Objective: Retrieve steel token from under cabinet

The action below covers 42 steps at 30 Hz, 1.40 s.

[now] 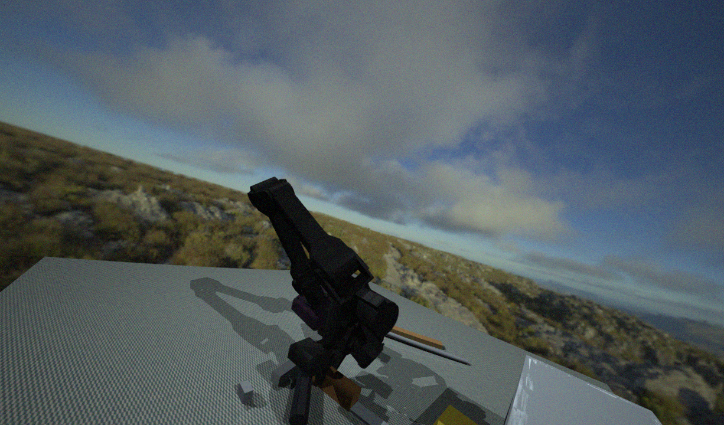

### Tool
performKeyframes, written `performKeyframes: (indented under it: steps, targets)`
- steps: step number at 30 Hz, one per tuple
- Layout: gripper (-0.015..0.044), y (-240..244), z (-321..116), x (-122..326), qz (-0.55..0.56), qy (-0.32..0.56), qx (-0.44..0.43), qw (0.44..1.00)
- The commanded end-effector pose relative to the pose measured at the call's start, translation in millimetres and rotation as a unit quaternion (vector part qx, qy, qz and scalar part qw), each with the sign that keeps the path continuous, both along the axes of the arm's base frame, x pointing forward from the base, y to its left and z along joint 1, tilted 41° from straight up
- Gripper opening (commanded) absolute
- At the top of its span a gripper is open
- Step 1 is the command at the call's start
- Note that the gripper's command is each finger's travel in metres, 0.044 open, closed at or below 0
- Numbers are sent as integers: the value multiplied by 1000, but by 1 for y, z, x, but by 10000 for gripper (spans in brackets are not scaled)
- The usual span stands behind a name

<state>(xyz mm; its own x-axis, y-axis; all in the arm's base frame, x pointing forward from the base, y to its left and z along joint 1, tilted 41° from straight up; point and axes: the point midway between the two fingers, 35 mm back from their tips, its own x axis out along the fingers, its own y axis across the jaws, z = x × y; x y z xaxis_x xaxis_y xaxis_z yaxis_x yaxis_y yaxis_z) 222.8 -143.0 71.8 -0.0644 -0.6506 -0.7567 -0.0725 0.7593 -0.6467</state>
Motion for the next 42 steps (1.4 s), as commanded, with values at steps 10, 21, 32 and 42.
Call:
performKeyframes:
  steps: [10,21,32,42]
  targets:
    - [200,0,0,-1,0,0,0,1000]
    - [270,0,0,-1,-1,3,0,1000]
    - [270,-1,-1,-4,0,4,0,1000]
    - [270,-2,-2,-5,-1,3,-1,1000]
